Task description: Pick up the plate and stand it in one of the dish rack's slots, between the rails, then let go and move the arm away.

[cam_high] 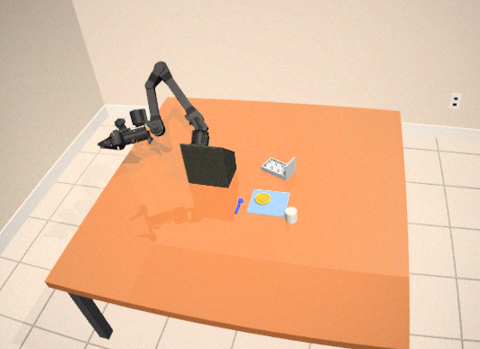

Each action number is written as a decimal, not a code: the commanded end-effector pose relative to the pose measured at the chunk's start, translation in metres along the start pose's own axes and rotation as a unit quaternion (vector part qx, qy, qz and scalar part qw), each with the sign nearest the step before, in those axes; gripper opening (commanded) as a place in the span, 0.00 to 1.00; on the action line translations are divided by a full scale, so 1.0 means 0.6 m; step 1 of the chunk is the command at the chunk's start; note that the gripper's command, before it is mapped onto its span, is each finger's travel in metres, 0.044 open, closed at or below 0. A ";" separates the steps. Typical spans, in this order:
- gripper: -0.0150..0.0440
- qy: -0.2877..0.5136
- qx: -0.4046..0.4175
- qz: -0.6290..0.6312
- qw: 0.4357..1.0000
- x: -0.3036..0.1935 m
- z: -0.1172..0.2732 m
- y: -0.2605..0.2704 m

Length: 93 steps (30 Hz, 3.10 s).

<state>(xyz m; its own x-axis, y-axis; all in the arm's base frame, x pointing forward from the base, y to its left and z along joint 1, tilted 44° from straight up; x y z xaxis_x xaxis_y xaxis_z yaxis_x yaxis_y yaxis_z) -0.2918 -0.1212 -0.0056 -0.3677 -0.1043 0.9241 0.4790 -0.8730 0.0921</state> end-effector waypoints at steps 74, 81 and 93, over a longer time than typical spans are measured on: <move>0.93 0.389 0.590 0.497 0.504 -0.291 0.349 0.559; 0.93 0.411 0.608 0.549 0.400 -0.312 0.431 0.565; 0.93 0.433 0.618 0.621 0.213 -0.330 0.577 0.548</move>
<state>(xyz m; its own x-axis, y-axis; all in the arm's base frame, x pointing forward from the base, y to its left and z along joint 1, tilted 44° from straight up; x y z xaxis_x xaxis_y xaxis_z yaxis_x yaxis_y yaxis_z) 0.2000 -0.2352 -0.0364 0.8640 -0.4728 0.1729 0.3506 0.8116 0.4672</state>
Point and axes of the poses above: the point midway between the two fingers, 35 mm back from their tips, its own z axis back along the fingers, its own y axis across the jaws, x = y × z, the point moved 7 cm from there along z, back along the fingers, and after that the axes turned 2 degrees about -z, right-handed, at the moved point
